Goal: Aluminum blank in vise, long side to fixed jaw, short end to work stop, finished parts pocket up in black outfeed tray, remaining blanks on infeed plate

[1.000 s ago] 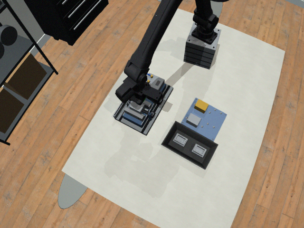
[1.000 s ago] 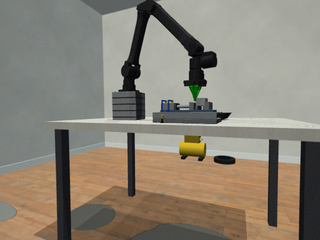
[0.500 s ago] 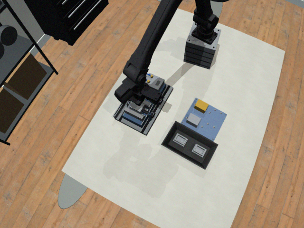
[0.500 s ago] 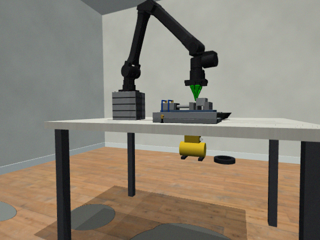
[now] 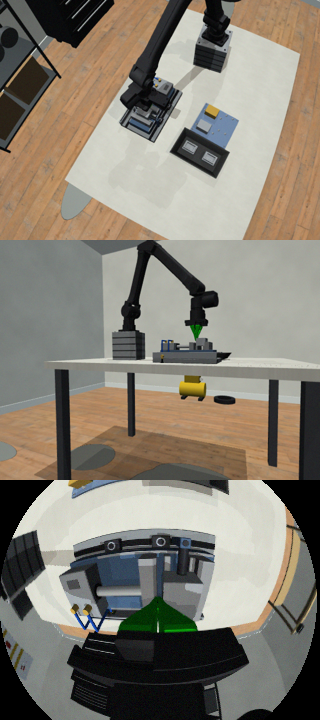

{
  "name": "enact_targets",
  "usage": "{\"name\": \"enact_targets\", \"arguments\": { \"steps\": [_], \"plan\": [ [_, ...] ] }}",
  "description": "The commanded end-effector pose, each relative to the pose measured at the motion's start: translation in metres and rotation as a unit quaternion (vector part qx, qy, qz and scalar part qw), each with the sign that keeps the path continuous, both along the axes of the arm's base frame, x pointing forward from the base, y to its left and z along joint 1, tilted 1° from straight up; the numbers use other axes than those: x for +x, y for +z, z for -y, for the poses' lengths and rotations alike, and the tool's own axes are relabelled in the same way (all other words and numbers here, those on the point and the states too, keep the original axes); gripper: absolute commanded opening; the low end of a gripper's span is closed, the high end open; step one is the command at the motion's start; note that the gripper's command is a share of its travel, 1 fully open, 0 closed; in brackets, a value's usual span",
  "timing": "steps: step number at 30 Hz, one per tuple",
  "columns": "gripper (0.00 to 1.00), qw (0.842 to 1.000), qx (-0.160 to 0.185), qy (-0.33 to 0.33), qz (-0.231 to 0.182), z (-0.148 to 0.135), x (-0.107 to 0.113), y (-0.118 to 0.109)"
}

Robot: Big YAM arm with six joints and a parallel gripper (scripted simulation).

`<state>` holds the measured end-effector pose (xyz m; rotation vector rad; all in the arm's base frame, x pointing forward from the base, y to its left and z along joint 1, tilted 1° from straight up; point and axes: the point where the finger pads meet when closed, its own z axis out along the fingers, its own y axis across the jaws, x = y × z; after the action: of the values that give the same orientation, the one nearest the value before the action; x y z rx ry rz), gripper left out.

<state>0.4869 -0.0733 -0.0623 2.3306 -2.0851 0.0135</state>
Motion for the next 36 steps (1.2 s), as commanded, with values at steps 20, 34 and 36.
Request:
{"name": "enact_targets", "arguments": {
  "steps": [20,34,36],
  "plan": [
    [0.00,1.000,0.000,0.001,0.013,-0.006,0.028,0.002],
    [0.00,1.000,0.000,0.001,0.016,-0.007,0.032,0.002],
    [0.00,1.000,0.000,0.001,0.016,-0.007,0.033,0.002]
  ]
}}
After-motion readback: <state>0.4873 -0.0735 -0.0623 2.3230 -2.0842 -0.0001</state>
